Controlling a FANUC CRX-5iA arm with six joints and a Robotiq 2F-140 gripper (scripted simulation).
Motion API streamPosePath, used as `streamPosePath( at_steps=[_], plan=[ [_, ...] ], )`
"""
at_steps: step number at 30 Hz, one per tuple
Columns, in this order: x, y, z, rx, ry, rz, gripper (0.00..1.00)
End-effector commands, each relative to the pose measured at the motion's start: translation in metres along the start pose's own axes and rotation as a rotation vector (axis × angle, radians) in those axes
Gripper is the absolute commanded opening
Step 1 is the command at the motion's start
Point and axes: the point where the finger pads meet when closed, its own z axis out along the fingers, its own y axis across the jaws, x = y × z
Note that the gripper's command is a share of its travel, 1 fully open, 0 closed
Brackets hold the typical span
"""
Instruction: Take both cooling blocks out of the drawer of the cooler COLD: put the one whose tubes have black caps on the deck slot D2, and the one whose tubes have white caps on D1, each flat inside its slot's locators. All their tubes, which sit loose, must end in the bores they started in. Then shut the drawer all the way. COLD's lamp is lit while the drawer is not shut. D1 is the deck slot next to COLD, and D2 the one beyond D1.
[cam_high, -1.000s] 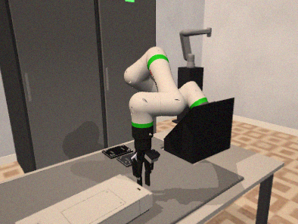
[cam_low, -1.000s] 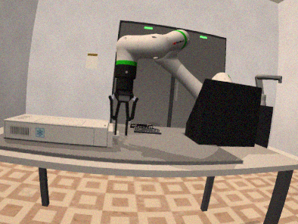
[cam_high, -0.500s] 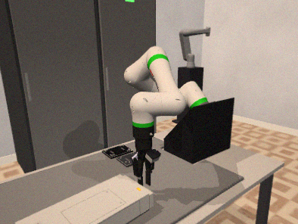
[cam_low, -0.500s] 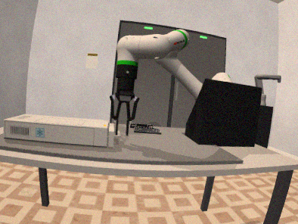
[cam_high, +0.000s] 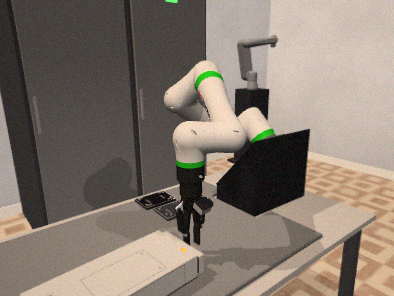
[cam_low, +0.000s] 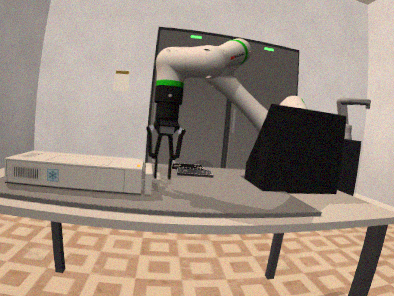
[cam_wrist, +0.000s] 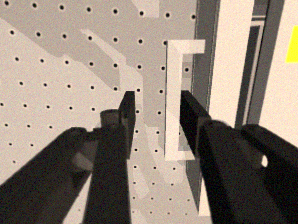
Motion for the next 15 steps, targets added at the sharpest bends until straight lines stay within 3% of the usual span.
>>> streamPosePath(
  at_steps=[1, 15],
  plan=[
    [0.0002, 0.0002, -0.0014, -0.002, 0.001, 0.000, 0.34],
    [0.0002, -0.0038, -0.0014, -0.002, 0.001, 0.000, 0.34]
  ],
)
